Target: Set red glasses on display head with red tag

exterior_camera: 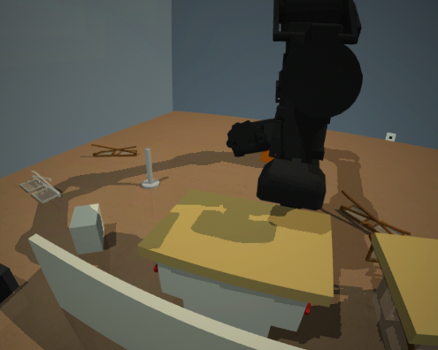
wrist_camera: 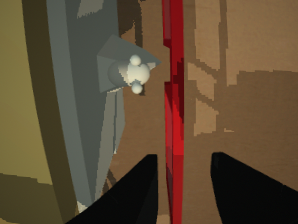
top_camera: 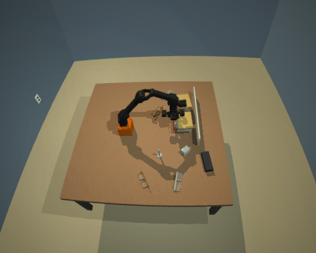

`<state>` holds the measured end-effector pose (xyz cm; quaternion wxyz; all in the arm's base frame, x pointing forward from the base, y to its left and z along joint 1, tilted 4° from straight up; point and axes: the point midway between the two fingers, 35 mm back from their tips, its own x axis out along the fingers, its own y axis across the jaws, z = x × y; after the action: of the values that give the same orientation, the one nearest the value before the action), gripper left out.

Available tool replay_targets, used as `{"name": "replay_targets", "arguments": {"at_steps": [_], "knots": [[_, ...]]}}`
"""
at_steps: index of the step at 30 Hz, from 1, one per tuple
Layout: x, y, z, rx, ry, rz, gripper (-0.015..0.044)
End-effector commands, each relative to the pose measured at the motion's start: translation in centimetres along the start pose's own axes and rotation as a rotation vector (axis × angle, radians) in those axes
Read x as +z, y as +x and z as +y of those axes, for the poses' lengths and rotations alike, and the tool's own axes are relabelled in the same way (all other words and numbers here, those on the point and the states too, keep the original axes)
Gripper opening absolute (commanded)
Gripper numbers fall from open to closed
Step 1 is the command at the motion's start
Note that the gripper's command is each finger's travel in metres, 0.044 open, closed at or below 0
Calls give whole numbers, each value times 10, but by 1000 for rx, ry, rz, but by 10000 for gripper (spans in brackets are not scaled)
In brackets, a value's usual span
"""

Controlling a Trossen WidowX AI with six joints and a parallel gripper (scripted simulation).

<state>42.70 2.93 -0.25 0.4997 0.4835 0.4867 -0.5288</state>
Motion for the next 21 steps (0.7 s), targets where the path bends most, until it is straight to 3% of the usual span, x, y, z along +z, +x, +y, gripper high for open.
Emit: {"name": "replay_targets", "arguments": {"at_steps": [1,21], "knots": [[-1,-19,2,17,-2,7,108],[-1,-34,-53,12,-2,7,108]]}}
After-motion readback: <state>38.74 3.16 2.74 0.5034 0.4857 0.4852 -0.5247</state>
